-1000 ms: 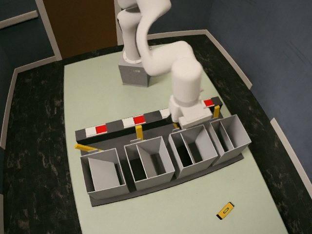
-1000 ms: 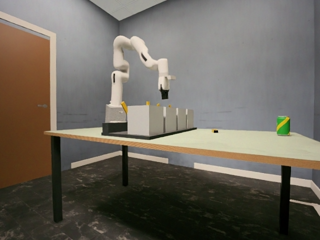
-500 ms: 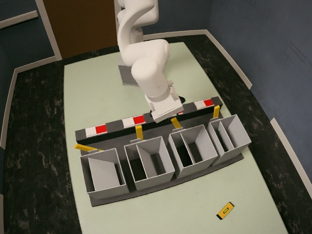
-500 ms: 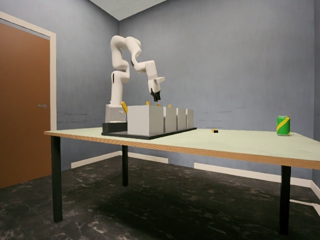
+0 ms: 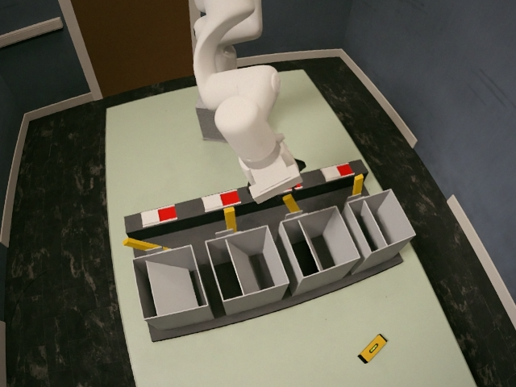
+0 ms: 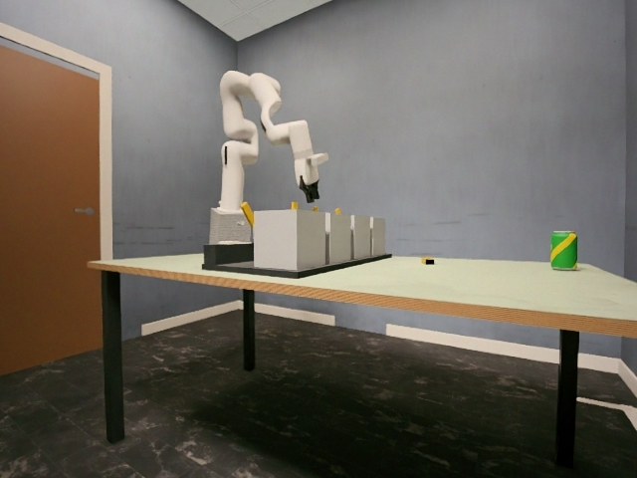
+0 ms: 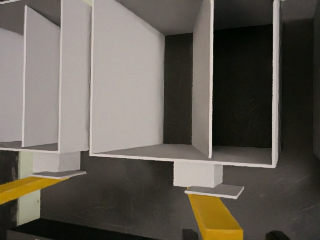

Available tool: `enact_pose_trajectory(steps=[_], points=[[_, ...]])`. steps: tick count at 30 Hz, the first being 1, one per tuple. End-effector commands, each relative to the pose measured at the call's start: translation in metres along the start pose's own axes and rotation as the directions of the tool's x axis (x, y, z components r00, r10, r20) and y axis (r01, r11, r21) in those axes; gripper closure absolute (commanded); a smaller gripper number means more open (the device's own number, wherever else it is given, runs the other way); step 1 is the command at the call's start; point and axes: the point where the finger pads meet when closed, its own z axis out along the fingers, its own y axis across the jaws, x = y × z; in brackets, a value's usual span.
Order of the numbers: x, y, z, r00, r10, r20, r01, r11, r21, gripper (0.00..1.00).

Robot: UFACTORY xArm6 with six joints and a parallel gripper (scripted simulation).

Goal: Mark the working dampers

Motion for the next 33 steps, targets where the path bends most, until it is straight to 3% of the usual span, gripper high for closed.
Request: enact_pose_trajectory(steps=[1,20,33], points=[[0.001,0.0,0.0,1.0,-0.001,-0.002,0.001,1.0,0.0,0.61],[0.001,0.0,0.022,1.0,-0.001,0.002,0.001,1.0,-0.001,0.61],[0.001,0.002,0.053,1.0,-0.001,0.002,0.001,1.0,-0.001,0.61]])
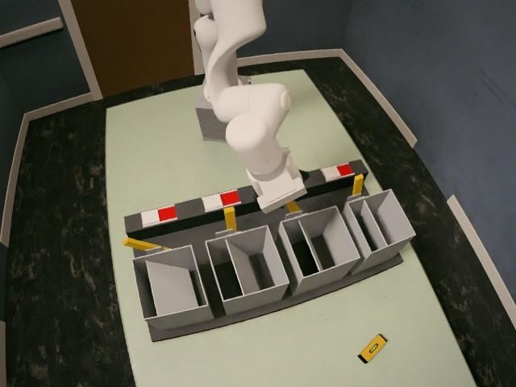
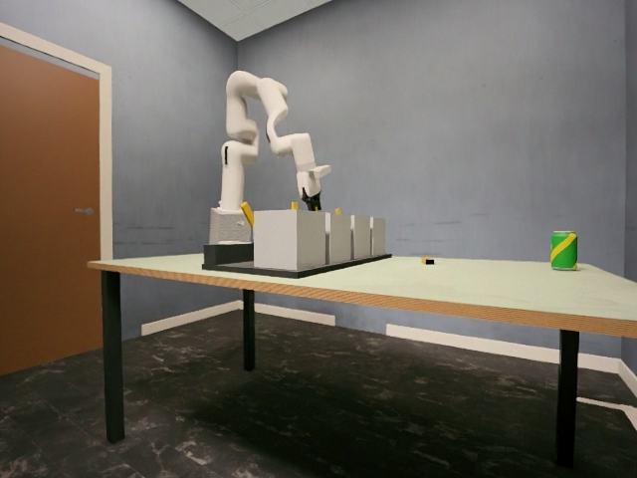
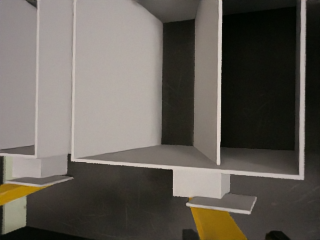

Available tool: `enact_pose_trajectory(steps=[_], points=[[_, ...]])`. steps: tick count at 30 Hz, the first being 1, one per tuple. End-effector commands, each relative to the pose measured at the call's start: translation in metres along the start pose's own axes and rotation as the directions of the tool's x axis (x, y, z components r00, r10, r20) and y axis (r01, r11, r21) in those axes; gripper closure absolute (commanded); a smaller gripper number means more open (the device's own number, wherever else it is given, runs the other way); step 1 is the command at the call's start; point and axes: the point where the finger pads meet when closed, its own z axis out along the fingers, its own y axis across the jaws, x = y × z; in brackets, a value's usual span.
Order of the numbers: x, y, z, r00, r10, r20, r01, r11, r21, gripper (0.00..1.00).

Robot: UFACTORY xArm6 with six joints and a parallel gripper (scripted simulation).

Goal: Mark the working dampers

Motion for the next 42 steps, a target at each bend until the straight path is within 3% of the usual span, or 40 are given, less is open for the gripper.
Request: enact_pose_trajectory(steps=[1,17,39,40,42], points=[[0.002,0.0,0.009,1.0,-0.001,-0.004,0.001,1.0,0.001,0.61],[0.002,0.0,0.028,1.0,-0.001,-0.004,0.001,1.0,0.001,0.61],[0.002,0.001,0.03,1.0,-0.001,-0.004,0.001,1.0,0.001,0.61],[0.002,0.001,0.03,1.0,-0.001,-0.004,0.001,1.0,0.001,0.81],[0.002,0.001,0.03,1.0,-0.001,-0.004,0.001,1.0,0.001,0.81]])
